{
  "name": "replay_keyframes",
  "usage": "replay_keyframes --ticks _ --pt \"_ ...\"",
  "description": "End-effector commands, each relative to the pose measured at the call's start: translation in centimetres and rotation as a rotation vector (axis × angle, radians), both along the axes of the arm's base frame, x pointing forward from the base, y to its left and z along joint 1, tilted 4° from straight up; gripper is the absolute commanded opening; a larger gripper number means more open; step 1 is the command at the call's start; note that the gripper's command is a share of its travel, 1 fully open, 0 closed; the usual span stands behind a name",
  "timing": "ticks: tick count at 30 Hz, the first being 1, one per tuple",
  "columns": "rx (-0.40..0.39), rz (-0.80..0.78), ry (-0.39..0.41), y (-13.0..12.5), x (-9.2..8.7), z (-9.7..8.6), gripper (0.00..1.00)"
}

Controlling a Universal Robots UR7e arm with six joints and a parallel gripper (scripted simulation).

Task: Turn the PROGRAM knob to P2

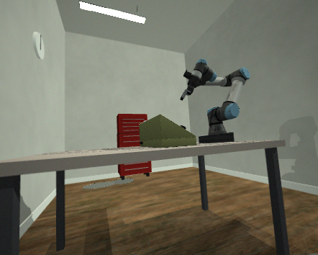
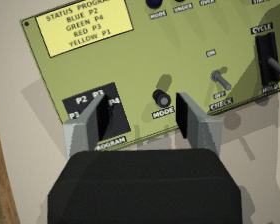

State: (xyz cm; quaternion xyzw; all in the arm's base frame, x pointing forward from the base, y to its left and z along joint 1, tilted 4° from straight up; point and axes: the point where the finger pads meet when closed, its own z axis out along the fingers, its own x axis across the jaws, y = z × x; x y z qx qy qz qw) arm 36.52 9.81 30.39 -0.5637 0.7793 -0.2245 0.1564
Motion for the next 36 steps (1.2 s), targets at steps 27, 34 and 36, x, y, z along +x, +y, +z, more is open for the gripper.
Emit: replay_keyframes --ticks 27,34,36 --pt "-0.083 0.175 -0.202 2.4 -8.8 -8.8 1.0" --pt "-0.088 0.188 -0.218 2.5 -9.4 -9.5 1.0" --pt "-0.089 0.189 -0.22 2.5 -9.5 -9.6 1.0"
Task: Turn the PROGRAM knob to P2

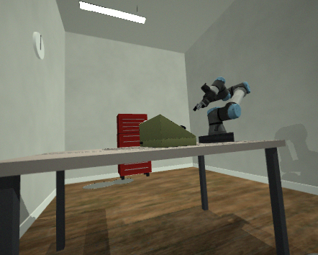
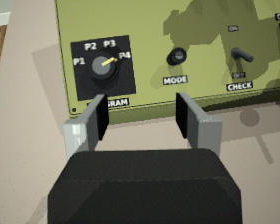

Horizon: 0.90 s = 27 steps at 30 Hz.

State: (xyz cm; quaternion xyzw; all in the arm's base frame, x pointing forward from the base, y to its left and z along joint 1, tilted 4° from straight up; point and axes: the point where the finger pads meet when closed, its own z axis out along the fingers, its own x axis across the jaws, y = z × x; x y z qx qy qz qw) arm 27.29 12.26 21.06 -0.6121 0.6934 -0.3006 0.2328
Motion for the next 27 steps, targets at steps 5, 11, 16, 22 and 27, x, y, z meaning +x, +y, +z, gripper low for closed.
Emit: replay_keyframes --ticks 5,11,16,22,27 --pt "-0.003 0.011 -0.016 0.06 -0.55 -0.61 1.0" --pt "-0.004 0.013 -0.019 0.06 -0.66 -0.74 1.0" --pt "-0.004 0.013 -0.019 0.06 -0.67 -0.75 1.0" --pt "-0.004 0.013 -0.019 0.06 -0.67 -0.75 1.0" --pt "-0.004 0.013 -0.019 0.06 -0.67 -0.75 1.0"
